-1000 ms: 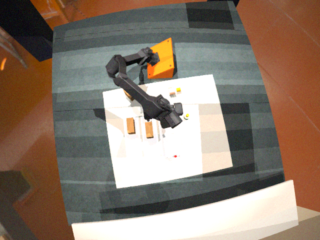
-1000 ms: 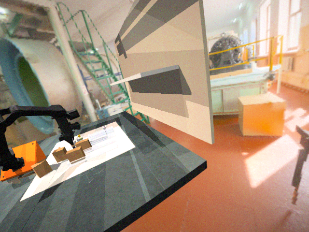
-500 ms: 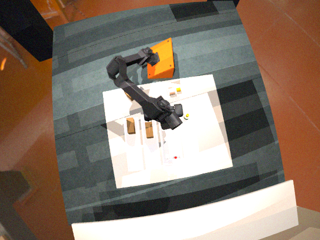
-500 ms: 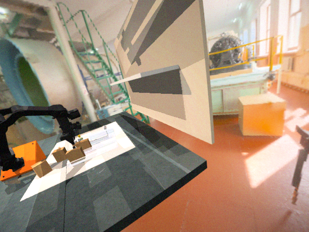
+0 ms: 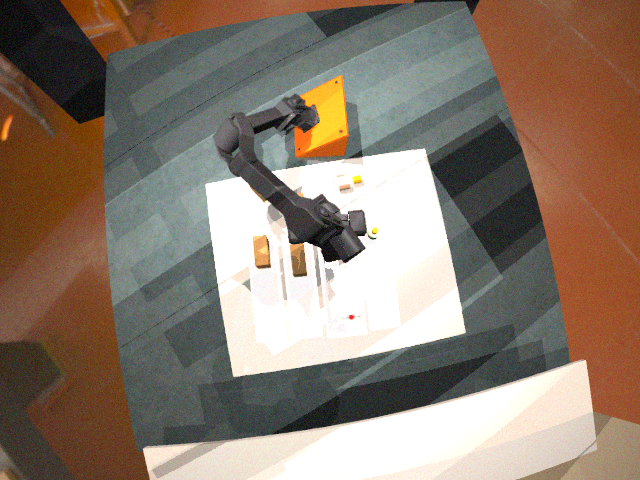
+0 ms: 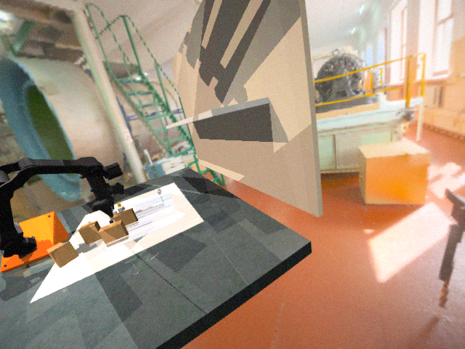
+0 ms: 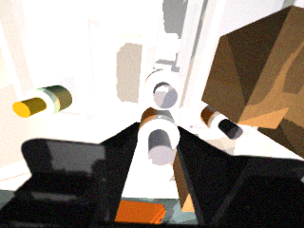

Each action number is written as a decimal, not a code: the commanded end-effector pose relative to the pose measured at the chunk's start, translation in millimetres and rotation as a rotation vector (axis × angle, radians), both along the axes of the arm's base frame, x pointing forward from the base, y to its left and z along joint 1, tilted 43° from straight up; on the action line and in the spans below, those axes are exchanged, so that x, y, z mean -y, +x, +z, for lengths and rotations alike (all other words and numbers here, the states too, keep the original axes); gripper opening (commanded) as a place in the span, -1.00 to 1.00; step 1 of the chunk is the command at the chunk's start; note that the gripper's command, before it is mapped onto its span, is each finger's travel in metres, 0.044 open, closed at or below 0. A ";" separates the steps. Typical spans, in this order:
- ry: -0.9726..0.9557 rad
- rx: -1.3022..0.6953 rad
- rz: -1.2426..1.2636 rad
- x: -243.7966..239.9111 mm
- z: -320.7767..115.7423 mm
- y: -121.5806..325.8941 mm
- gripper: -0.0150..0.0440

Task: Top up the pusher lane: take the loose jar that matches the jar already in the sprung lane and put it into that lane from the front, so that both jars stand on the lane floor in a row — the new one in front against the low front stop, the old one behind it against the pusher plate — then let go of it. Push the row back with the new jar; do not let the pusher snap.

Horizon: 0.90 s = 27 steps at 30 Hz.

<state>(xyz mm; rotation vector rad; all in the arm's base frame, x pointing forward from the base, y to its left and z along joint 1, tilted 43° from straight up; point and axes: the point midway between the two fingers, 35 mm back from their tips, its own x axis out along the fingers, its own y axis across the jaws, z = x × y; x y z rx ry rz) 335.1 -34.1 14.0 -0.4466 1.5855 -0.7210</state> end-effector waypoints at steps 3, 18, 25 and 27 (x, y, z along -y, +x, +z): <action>-0.010 0.017 0.004 2.7 1.2 8.4 -0.49; -0.011 0.018 0.004 3.8 3.0 13.4 -0.49; -0.011 0.017 0.004 3.1 3.9 13.6 -0.49; -0.011 0.017 0.004 3.0 3.9 13.6 -0.49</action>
